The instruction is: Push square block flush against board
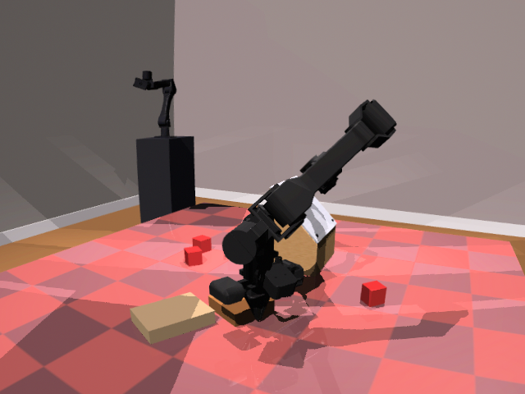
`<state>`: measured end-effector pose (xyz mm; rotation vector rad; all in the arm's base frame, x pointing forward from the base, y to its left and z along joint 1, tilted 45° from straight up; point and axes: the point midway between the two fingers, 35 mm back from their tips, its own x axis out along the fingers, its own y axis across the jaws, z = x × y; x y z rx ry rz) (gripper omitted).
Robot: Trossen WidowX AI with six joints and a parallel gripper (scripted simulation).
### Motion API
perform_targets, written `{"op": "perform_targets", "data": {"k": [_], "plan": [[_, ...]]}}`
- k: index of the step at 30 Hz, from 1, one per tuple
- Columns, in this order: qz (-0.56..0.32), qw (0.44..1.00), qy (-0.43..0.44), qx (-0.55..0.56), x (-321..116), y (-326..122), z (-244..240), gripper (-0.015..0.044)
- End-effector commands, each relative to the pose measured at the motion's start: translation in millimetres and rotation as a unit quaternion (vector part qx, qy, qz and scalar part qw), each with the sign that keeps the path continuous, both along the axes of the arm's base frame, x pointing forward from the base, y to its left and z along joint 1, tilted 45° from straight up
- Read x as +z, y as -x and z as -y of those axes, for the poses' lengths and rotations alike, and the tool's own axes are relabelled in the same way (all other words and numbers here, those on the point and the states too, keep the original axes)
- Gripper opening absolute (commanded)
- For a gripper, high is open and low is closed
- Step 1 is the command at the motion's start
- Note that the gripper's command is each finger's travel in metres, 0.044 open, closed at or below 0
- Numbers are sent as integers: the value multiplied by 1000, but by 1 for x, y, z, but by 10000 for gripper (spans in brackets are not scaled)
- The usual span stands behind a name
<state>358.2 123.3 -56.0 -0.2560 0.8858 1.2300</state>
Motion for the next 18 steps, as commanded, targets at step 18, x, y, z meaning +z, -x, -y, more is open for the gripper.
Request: {"op": "perform_targets", "data": {"k": [18], "plan": [[-6,1000,2,2,-17,13,12,0]]}}
